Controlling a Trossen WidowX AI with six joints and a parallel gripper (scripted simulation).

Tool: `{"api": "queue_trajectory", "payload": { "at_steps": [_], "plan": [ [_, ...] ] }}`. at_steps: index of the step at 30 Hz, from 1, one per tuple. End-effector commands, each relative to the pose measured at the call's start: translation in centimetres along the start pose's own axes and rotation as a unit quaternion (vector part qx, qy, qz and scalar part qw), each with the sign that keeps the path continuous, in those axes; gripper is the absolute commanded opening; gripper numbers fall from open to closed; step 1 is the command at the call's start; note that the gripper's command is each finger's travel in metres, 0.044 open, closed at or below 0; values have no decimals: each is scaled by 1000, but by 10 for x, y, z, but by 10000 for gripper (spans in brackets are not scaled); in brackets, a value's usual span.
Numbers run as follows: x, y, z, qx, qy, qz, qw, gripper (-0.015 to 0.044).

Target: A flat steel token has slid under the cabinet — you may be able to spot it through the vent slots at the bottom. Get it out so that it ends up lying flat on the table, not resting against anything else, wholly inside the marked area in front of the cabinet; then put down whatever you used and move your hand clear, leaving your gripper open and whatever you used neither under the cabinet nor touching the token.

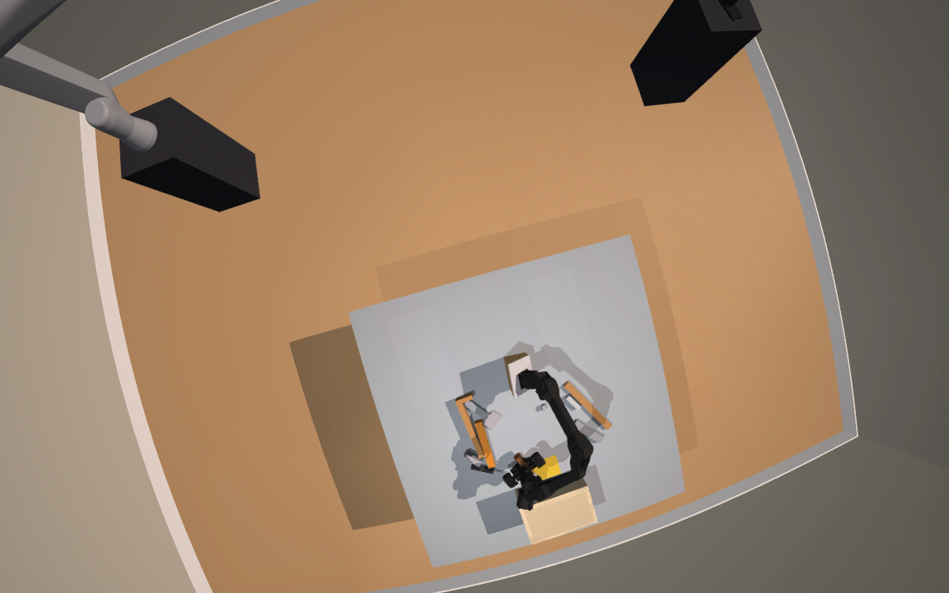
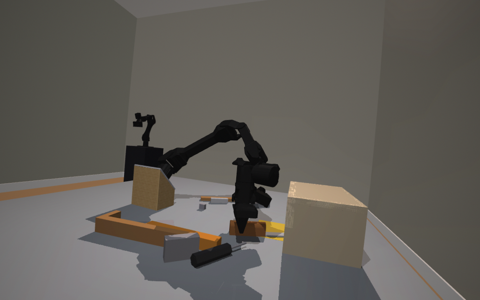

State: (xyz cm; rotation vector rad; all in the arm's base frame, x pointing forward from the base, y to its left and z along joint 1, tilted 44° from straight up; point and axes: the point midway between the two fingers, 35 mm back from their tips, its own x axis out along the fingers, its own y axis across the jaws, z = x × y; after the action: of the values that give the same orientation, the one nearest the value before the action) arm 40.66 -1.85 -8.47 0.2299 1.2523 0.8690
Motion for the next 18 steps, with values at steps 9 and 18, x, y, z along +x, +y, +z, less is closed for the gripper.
{"api": "queue_trajectory", "payload": {
  "at_steps": [9, 18],
  "plan": [
    [1, -1, -17, 0, 1, 1, 1000, 0],
    [1, -1, -28, 0, 1, 1, 1000, 0]
  ]
}}
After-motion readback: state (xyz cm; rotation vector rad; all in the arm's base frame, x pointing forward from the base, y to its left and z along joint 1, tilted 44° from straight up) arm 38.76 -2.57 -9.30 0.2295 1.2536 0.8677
